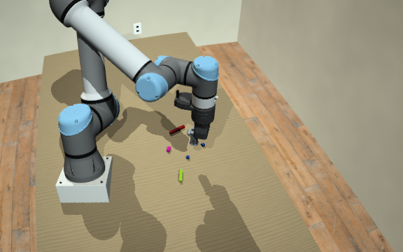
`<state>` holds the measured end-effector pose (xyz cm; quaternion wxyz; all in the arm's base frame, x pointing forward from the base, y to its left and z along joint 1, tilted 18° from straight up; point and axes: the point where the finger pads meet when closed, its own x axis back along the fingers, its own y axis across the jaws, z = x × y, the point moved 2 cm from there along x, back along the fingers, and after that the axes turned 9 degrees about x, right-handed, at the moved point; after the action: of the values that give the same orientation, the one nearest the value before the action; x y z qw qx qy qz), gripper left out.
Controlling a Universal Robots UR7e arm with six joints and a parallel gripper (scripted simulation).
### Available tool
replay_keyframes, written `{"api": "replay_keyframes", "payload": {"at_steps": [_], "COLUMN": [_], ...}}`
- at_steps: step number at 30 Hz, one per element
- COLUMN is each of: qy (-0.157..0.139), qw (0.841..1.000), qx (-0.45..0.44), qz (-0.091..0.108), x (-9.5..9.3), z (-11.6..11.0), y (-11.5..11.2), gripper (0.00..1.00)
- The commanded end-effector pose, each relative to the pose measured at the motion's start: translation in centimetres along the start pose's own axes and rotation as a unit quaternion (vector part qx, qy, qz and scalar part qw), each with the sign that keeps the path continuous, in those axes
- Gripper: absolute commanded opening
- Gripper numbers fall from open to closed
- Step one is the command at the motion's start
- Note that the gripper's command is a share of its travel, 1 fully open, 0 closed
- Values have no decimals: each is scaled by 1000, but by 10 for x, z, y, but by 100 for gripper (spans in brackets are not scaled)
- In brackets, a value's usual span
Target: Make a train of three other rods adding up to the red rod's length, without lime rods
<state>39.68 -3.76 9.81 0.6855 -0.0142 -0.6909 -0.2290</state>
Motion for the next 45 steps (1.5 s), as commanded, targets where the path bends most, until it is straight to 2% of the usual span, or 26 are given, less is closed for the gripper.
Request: {"api": "replay_keyframes", "payload": {"at_steps": [1,3,5,13,18,45], "qy": [2,2,2,2,2,0], "qw": [1000,1000,1000,1000,1000,1000], "qx": [-1,-1,-1,-1,-1,-1], "qz": [-1,-1,-1,-1,-1,0], "x": [-24,-33,-33,-64,-74,-74], "z": [1,1,1,1,1,-1], "y": [0,0,0,0,0,0], "gripper": [24,24,24,24,24,24]}}
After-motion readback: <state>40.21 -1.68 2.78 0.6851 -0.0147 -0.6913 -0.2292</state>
